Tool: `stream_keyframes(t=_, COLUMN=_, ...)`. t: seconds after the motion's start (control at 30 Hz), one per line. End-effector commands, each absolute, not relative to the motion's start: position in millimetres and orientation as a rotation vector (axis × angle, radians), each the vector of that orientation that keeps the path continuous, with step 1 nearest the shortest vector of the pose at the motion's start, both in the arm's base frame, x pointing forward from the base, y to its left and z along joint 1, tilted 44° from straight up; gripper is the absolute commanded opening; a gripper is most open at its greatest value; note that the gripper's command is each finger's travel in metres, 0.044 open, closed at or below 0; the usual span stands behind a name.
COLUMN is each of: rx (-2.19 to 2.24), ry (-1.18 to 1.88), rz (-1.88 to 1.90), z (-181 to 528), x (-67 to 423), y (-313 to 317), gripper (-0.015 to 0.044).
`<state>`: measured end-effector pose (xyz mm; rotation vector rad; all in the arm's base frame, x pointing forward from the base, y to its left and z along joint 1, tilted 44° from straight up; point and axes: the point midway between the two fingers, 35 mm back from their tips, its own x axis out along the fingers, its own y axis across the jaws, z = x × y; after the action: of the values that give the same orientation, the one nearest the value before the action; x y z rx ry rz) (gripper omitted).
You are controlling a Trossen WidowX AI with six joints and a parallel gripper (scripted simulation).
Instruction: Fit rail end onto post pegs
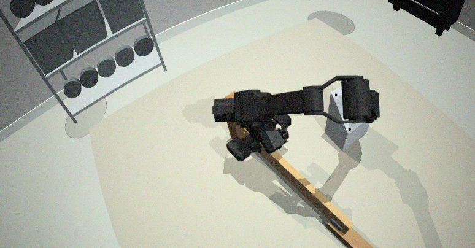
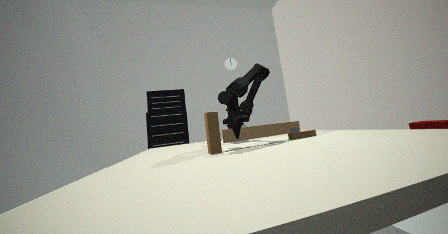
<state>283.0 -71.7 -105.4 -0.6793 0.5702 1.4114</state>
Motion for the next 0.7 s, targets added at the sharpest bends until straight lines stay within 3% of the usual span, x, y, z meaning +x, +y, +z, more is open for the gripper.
stream_keyframes(t=0.0, rx=-0.686, ry=0.567, rz=1.401, z=-105.2, x=284.4, y=-76.3, gripper=0.0000)
stream_keyframes(t=0.67, rx=-0.687, ry=0.568, rz=1.401, z=-108.6, x=284.7, y=-80.0, gripper=0.0000)
